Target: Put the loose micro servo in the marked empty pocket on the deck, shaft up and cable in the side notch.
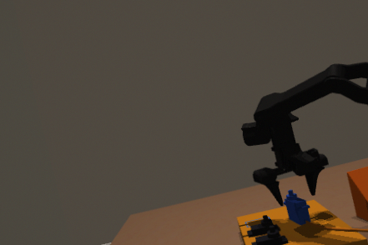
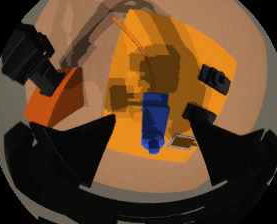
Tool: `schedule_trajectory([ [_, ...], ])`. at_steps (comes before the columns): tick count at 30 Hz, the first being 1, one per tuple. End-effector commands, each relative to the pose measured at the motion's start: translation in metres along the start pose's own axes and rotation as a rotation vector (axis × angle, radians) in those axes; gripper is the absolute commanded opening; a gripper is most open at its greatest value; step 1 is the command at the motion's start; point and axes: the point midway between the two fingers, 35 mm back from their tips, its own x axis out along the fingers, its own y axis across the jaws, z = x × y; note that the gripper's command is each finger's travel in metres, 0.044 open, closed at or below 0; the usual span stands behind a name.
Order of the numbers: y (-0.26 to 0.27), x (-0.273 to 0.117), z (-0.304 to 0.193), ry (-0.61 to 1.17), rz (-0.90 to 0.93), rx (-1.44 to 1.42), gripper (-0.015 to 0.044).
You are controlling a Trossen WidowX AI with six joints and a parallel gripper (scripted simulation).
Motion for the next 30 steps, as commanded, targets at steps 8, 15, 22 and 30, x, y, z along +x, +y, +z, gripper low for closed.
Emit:
schedule_trajectory([
  [8,-0.001,0.011,0.001,-0.004,-0.001,0.000,0.0361],
  [15,-0.001,0.011,0.001,-0.004,-0.001,0.000,0.0177],
  [22,-0.001,0.011,0.001,-0.004,-0.001,0.000,0.0092],
  [30,0.000,-0.007,0.002,-0.003,-0.001,0.001,0.0000],
])
